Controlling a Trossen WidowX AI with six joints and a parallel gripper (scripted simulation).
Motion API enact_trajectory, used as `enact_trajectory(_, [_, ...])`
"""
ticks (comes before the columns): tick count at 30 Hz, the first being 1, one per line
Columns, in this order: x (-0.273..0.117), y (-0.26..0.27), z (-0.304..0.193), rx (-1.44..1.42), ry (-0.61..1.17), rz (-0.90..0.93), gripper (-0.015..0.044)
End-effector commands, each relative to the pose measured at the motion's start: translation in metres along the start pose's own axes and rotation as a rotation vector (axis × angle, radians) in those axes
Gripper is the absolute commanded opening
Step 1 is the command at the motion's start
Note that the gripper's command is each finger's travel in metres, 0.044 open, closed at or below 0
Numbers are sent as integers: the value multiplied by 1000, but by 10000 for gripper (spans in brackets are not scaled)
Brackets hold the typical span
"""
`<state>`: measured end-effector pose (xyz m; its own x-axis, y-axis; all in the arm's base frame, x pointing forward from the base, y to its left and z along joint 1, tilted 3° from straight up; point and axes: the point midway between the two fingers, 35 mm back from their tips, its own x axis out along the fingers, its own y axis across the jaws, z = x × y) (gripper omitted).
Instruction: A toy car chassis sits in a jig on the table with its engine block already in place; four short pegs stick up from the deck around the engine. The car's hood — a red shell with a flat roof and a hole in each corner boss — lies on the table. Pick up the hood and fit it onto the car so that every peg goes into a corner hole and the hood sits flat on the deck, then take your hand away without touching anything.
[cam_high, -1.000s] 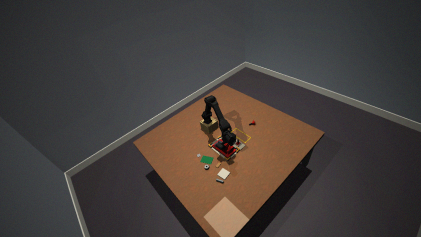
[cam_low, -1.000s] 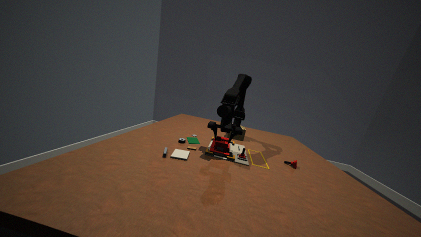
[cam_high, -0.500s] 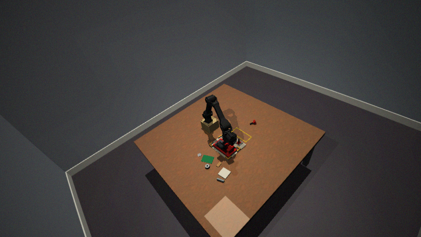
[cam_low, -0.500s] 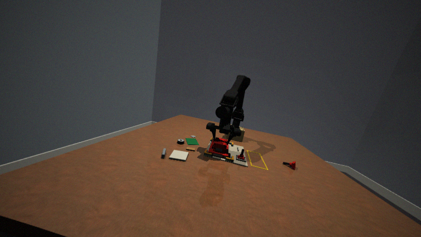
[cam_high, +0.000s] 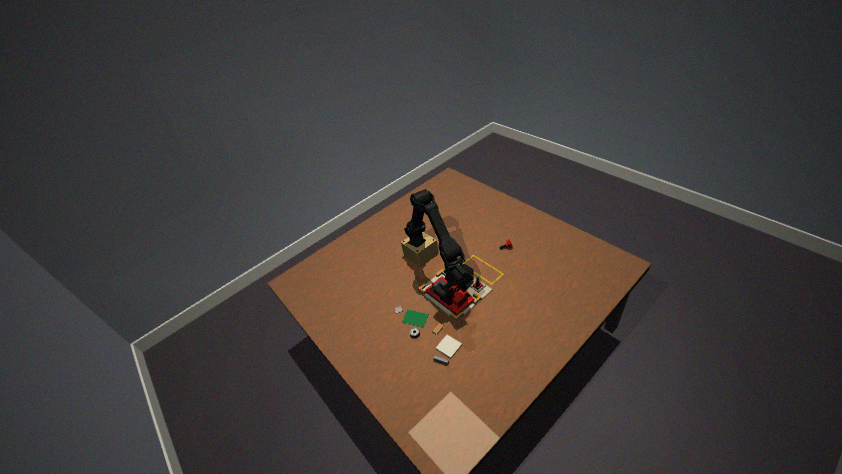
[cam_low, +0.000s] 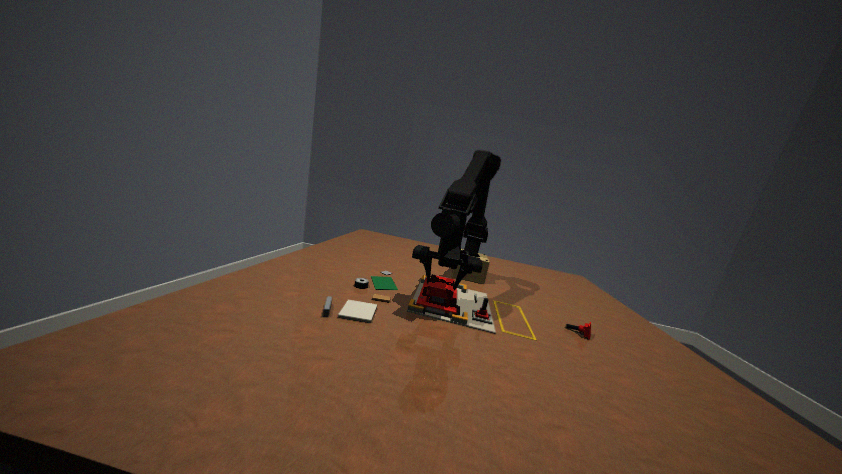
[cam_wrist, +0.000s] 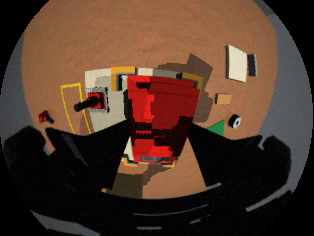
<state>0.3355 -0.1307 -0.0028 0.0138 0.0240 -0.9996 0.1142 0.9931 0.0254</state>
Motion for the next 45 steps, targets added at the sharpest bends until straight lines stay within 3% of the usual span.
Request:
enact_trajectory(1, [2,-1,0,-5,1,-4,0])
enact_trajectory(45, [7,-1,0,-3,0,-2,0])
